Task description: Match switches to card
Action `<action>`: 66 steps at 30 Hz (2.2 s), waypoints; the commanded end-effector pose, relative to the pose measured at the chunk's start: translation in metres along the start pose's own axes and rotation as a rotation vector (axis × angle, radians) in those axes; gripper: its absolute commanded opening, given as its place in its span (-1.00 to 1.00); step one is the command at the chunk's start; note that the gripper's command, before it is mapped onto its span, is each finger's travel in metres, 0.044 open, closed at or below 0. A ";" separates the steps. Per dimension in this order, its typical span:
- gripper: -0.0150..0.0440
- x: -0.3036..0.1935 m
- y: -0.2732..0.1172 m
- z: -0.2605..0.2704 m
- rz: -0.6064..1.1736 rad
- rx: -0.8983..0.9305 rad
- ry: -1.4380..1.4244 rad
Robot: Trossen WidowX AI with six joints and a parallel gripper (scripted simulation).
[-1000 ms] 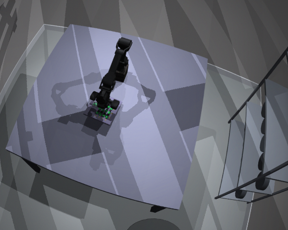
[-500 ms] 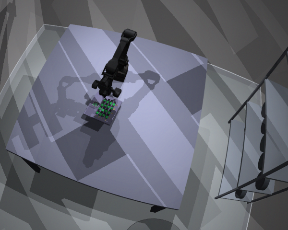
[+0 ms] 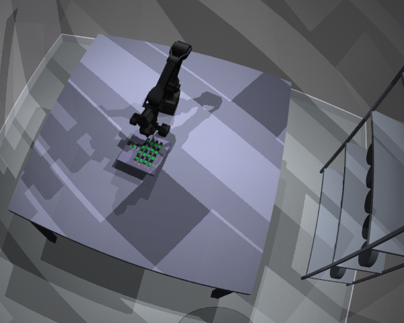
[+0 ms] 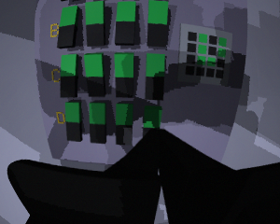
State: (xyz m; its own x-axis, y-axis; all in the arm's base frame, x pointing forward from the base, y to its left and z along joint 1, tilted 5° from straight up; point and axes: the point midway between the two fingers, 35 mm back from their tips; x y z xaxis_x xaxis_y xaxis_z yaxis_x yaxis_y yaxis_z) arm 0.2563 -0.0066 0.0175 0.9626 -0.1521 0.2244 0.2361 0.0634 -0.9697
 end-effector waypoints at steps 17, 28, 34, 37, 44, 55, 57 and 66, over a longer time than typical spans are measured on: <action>-0.49 0.000 0.026 0.001 -0.001 0.003 0.001; -0.49 0.000 0.026 0.001 -0.001 0.003 0.001; -0.49 0.000 0.026 0.001 -0.001 0.003 0.001; -0.49 0.000 0.026 0.001 -0.001 0.003 0.001; -0.49 0.000 0.026 0.001 -0.001 0.003 0.001; -0.49 0.000 0.028 0.001 -0.001 0.003 0.001; -0.49 0.000 0.028 0.001 -0.001 0.003 0.001; -0.49 0.000 0.029 0.001 -0.001 0.003 0.001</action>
State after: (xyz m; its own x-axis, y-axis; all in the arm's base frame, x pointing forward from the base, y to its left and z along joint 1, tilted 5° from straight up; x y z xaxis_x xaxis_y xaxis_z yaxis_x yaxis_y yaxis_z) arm 0.2641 -0.0044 -0.0094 0.9622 -0.1489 0.2282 0.2399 0.0656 -0.9686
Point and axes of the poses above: the point midway between the two fingers, 35 mm back from their tips, its own y axis out along the fingers, its own z axis across the jaws, x = y × z, and after that the axes turned 5 degrees about y, right-handed
